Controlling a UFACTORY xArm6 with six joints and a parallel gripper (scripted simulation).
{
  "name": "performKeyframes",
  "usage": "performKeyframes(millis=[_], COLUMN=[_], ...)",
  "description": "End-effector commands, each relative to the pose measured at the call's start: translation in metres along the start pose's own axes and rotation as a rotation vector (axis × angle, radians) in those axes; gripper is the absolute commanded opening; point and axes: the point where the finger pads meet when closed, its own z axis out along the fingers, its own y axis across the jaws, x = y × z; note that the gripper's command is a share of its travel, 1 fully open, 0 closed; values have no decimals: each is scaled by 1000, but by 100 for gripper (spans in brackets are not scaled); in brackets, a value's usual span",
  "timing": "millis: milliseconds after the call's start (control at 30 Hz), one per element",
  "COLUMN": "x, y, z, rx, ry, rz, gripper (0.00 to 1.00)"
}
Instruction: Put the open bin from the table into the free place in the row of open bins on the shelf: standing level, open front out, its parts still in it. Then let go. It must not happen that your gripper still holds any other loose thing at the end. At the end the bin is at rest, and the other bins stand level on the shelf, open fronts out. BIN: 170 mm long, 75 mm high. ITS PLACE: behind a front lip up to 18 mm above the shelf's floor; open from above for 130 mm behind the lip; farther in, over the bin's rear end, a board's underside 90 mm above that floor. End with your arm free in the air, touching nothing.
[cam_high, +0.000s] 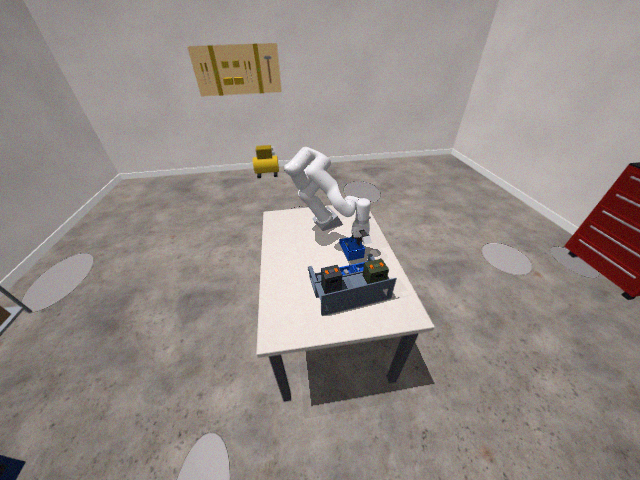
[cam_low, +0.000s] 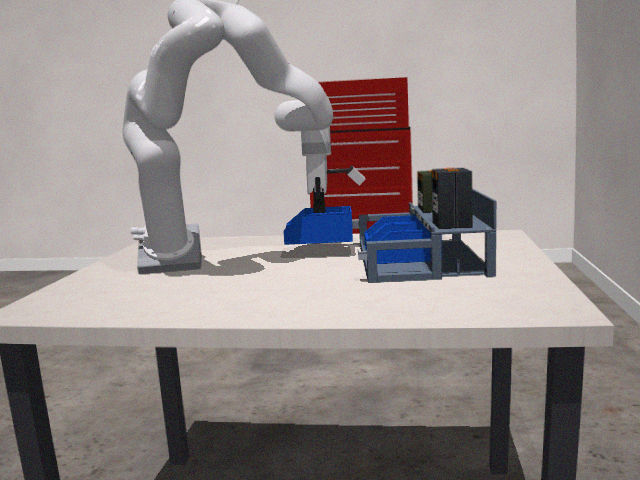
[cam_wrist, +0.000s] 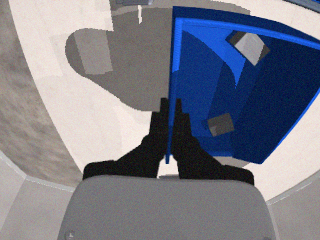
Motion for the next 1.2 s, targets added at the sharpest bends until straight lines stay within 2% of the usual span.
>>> performKeyframes(millis=[0, 200, 600, 767, 1167], x=[1, -1, -1, -3, -3], y=[0, 14, 14, 29, 29], z=[-1, -1, -1, -1, -1], rx=[3, 3, 3, 2, 2], ry=[3, 3, 3, 3, 3], rz=[-1, -1, -1, -1, -1], gripper=[0, 0, 0, 0, 0])
